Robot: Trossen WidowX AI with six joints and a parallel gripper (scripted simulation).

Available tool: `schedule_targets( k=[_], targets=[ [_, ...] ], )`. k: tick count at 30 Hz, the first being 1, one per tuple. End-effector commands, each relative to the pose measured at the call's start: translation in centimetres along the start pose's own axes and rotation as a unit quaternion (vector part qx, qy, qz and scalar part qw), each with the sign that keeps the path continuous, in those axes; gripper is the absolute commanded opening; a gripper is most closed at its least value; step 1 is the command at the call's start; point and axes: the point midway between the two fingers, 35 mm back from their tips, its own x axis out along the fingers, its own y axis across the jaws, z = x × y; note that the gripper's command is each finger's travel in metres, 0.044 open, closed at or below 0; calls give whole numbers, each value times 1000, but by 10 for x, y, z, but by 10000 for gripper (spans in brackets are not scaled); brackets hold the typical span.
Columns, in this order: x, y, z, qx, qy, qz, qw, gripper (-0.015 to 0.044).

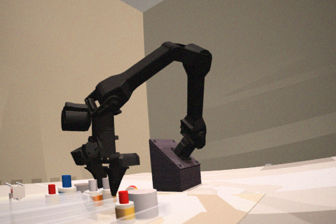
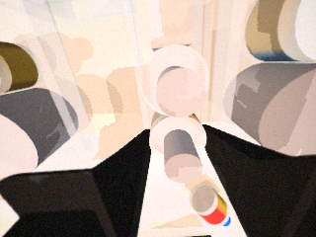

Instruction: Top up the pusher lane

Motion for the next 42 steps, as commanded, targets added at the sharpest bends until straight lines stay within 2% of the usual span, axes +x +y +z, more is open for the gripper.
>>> schedule_targets(
  k=[1,16,27,42],
  targets=[
    [0,1,1,-4,-4,2,1000,0],
    [0,0,-2,-4,-4,2,1000,0],
    [0,0,-1,-4,-4,2,1000,289],
    [-20,-1,-4,-4,-4,2,1000,295]
  ],
)
